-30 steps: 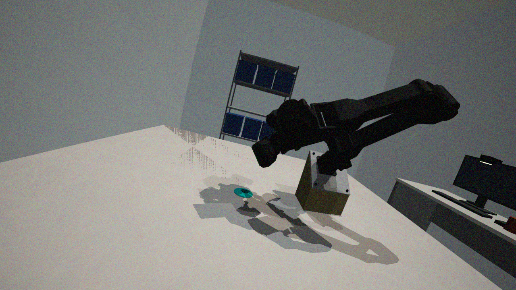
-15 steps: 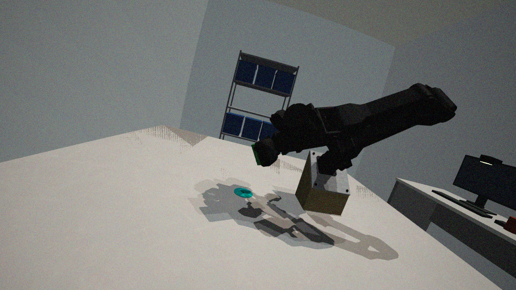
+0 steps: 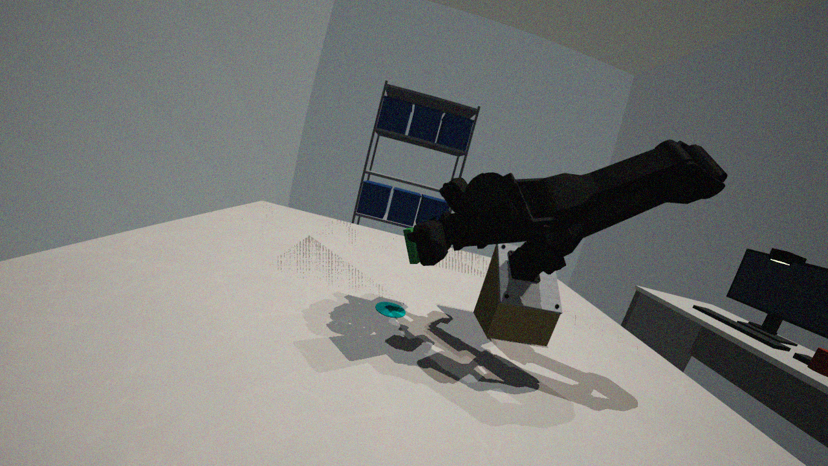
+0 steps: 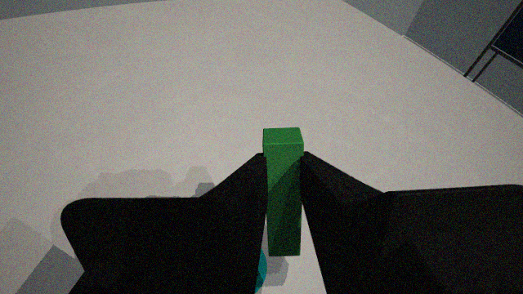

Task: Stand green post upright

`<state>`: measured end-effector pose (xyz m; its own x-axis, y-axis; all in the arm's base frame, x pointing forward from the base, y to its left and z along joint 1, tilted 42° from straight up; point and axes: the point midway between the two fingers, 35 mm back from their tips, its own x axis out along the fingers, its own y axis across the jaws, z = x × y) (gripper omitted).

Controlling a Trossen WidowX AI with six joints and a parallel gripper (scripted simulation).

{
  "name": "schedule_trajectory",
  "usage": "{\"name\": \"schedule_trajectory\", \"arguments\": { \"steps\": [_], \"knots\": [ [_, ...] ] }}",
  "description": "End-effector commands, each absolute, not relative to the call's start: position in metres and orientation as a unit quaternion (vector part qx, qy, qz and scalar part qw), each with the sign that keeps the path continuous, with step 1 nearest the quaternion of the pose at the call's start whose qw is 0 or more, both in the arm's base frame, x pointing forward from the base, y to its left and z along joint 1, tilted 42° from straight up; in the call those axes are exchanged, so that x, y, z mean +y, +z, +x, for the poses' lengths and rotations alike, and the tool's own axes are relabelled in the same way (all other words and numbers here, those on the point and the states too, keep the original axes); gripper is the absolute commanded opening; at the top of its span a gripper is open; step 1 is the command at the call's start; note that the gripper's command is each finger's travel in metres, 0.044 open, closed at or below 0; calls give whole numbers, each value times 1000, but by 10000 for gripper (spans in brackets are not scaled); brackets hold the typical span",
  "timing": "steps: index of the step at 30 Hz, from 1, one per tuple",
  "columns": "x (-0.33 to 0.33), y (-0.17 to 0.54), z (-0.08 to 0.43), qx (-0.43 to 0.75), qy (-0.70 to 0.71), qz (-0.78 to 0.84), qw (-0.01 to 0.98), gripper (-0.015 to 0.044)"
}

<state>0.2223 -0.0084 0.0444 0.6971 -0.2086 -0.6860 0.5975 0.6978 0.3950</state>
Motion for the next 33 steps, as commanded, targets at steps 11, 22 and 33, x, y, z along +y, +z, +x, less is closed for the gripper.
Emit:
{"name": "schedule_trajectory", "arguments": {
  "steps": [11, 22, 33],
  "knots": [
    [-9, 49, 222, 262, -236, 338, 873, 22],
    [-9, 52, 221, 225, -235, 362, 874, 22],
    [-8, 55, 219, 188, -233, 387, 872, 22]
  ]
}}
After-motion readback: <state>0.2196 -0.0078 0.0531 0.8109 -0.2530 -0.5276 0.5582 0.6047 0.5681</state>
